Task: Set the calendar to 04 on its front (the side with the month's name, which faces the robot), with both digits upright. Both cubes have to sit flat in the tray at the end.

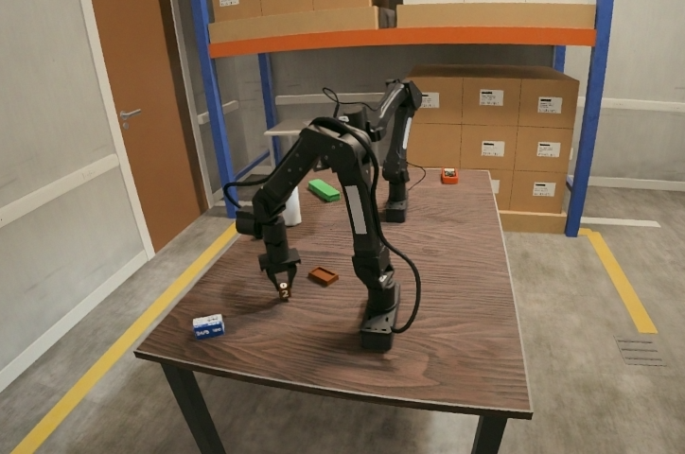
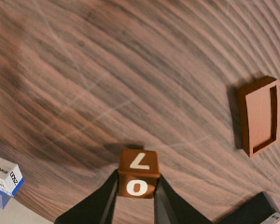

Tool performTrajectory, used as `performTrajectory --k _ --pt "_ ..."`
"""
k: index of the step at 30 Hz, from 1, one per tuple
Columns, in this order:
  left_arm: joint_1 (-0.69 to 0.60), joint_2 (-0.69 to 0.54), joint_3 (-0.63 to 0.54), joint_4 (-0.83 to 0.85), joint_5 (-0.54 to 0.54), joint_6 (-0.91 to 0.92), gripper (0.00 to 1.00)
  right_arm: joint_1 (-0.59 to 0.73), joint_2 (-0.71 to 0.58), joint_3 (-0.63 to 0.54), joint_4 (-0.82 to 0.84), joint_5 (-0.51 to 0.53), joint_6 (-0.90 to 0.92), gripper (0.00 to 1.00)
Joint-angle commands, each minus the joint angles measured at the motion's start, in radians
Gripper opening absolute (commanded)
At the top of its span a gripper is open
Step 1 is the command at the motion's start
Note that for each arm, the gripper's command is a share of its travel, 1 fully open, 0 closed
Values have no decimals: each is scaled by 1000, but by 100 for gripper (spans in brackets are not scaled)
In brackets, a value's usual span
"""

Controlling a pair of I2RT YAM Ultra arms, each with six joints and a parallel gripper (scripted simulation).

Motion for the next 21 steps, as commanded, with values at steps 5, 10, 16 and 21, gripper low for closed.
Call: performTrajectory --k 5,10,16,21 --pt "-5 -5 -34 36 3 8 26 1 -4 30 28 2 -5 100" --pt "-4 -6 -45 47 3 8 26 1 -4 30 28 2 -5 100" --pt "-3 -6 -55 56 3 8 26 1 -4 30 28 2 -5 100" --pt "-3 5 -57 61 3 8 26 1 -4 30 28 2 -5 100"
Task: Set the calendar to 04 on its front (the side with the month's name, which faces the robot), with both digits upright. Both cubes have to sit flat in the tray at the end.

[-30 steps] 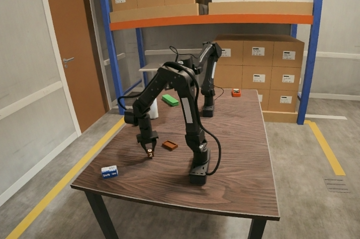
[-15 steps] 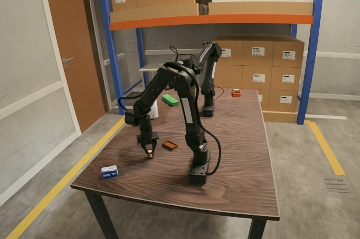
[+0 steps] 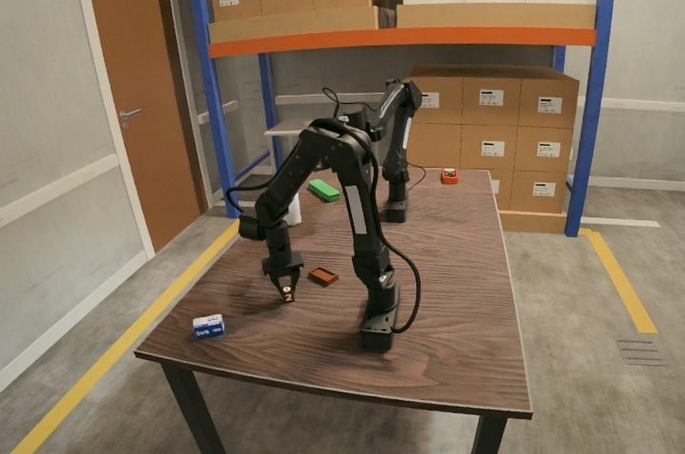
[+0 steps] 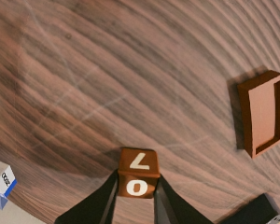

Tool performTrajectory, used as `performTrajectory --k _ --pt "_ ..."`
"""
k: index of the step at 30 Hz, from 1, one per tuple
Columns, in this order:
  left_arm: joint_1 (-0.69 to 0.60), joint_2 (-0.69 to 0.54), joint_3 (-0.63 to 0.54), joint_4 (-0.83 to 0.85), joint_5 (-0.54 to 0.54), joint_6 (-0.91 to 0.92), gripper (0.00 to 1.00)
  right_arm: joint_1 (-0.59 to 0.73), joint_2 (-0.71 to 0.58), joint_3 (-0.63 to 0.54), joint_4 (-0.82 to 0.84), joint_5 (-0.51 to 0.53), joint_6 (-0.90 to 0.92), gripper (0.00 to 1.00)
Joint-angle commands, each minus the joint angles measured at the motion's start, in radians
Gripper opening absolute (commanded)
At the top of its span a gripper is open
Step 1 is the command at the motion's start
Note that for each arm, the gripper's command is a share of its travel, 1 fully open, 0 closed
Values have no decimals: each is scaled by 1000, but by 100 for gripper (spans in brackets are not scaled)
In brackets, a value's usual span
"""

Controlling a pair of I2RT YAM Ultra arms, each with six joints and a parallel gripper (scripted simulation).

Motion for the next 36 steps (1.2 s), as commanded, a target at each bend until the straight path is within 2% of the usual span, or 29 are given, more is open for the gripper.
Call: performTrajectory --k 1,3,6,7,23,27,34,36 --pt "-3 5 -9 20 3 5 26 1 -4 30 28 2 -5 100" --pt "-3 5 -9 20 3 5 26 1 -4 30 28 2 -5 100" --pt "-10 -7 -9 17 10 1 54 1 -4 30 28 2 -5 100" --pt "-13 -21 -6 6 10 -7 56 1 -4 30 28 2 -5 100" --pt "-23 -96 53 -82 12 -16 56 1 -4 30 28 2 -5 100" --pt "-30 -118 87 -137 11 -12 100 1 -4 30 28 2 -5 100" --pt "-21 -163 162 -255 11 -6 100 1 -4 30 28 2 -5 100" --pt "-7 -141 160 -270 11 1 100 1 -4 30 28 2 -5 100"
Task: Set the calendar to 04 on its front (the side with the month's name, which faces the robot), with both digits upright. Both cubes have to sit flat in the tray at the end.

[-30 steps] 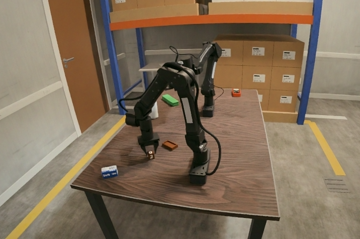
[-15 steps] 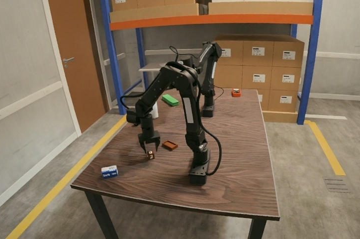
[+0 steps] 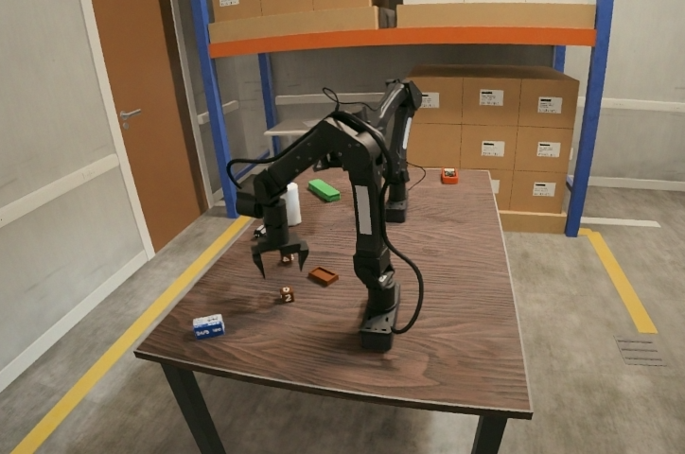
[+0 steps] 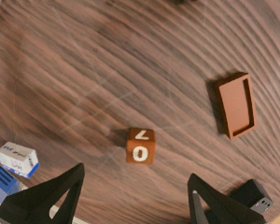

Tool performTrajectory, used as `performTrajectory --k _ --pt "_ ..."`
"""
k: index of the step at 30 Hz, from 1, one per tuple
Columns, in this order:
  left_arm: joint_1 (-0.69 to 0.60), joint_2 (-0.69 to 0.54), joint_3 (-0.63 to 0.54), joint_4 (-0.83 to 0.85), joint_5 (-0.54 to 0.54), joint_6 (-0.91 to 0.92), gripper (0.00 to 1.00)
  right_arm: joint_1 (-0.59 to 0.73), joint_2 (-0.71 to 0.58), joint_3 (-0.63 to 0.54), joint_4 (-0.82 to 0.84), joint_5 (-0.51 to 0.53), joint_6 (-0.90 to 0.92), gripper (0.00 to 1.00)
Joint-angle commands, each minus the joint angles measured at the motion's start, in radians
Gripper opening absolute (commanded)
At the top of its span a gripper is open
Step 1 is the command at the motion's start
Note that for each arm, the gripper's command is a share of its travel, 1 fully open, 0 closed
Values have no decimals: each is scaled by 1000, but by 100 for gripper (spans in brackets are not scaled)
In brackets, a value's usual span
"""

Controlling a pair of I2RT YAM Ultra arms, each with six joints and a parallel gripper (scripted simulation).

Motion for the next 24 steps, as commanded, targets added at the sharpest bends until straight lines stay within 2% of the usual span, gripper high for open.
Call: performTrajectory --k 1,5,8,10,11,15,24 --pt "16 -15 31 -57 11 16 100 1 -4 30 28 2 -5 100" --pt "24 9 26 -55 9 22 100 1 -4 30 28 2 -5 100" --pt "32 10 24 -31 48 51 66 1 -4 30 28 2 -5 100" --pt "32 10 24 -31 48 51 66 1 -4 30 28 2 -5 100" --pt "44 11 22 -3 74 72 55 1 -4 30 28 2 -5 100" --pt "125 19 -6 75 193 168 55 1 -4 30 28 2 -5 100" --pt "479 70 -101 288 542 453 55 1 -4 30 28 2 -5 100"
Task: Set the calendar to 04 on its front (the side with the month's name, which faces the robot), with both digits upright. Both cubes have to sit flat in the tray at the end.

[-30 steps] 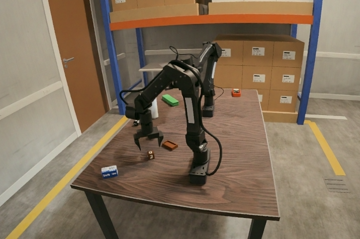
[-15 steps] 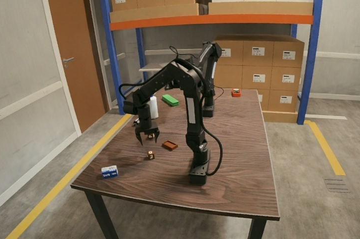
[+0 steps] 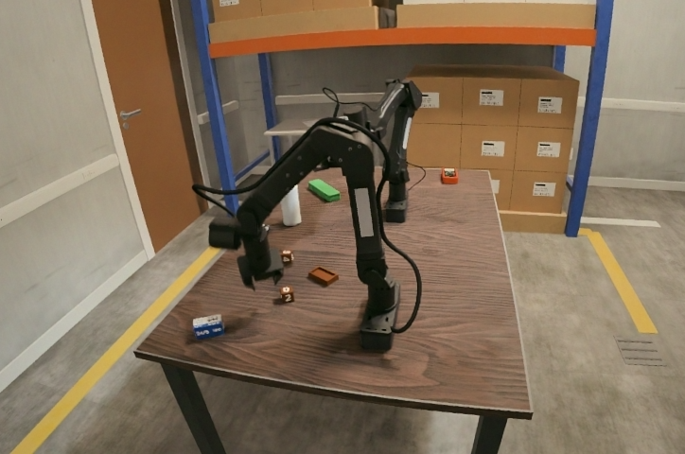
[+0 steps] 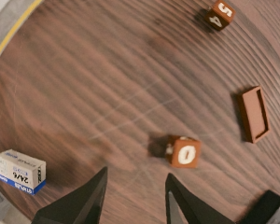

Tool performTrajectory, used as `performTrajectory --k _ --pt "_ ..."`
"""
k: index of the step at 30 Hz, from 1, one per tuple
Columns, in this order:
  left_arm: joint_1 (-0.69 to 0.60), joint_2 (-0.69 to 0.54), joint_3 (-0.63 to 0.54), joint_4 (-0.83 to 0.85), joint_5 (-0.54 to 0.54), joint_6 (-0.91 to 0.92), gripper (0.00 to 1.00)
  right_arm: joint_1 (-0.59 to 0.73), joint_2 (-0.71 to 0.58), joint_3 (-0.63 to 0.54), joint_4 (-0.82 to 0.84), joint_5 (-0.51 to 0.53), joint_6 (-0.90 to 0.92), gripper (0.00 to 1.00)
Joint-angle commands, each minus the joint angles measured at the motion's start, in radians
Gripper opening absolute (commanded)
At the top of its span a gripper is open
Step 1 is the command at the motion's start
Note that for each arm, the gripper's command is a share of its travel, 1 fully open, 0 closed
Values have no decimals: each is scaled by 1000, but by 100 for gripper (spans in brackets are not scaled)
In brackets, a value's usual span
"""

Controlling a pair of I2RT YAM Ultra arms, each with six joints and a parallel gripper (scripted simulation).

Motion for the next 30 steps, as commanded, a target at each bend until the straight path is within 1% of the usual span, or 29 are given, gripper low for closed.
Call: performTrajectory --k 1,3,4,10,18,20,21,24,26,30 --pt "93 29 -44 103 202 157 55 1 -4 30 28 2 -5 100" --pt "93 29 -44 103 202 157 55 1 -4 30 28 2 -5 100" --pt "129 46 -56 119 260 210 55 1 -4 30 28 2 -5 100" --pt "285 80 -157 222 472 403 55 1 -4 30 28 2 -5 100" --pt "446 154 -268 304 691 597 55 1 -4 30 28 2 -5 100" --pt "446 154 -268 304 691 597 55 1 -4 30 28 2 -5 100" --pt "457 187 -278 296 716 622 55 1 -4 30 28 2 -5 100" --pt "445 221 -330 313 707 623 55 1 -4 30 28 2 -5 100" --pt "438 230 -364 289 738 651 55 1 -4 30 28 2 -5 100" --pt "467 256 -400 291 761 676 55 1 -4 30 28 2 -5 100"
